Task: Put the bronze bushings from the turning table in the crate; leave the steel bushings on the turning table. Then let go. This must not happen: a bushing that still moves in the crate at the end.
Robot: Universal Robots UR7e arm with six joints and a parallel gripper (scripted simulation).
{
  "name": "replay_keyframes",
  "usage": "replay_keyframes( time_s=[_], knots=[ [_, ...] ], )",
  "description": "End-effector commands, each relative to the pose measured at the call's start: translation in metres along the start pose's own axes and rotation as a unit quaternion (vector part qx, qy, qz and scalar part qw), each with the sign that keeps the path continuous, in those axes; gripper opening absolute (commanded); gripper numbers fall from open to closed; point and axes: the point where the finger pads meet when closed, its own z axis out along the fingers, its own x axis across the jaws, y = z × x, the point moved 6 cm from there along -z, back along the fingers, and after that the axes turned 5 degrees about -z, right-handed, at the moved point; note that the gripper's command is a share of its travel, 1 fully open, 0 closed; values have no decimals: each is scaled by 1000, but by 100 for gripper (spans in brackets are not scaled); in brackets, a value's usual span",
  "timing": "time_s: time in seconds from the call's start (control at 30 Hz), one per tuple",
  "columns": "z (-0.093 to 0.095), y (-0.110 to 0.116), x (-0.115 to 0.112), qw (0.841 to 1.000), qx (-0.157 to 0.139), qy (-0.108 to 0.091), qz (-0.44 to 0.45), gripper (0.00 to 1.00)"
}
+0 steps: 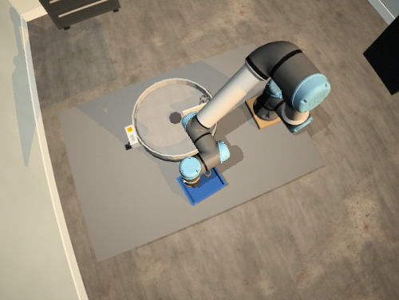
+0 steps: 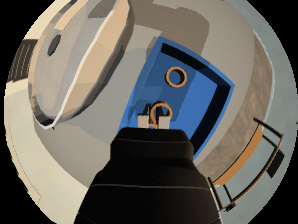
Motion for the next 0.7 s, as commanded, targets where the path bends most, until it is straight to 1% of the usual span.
replay_keyframes(
  time_s=[0.0,0.67],
  knots=[
    [5,0,0,1000,0,0,0,0],
    [8,0,0,1000,-1,0,0,0]
  ],
)
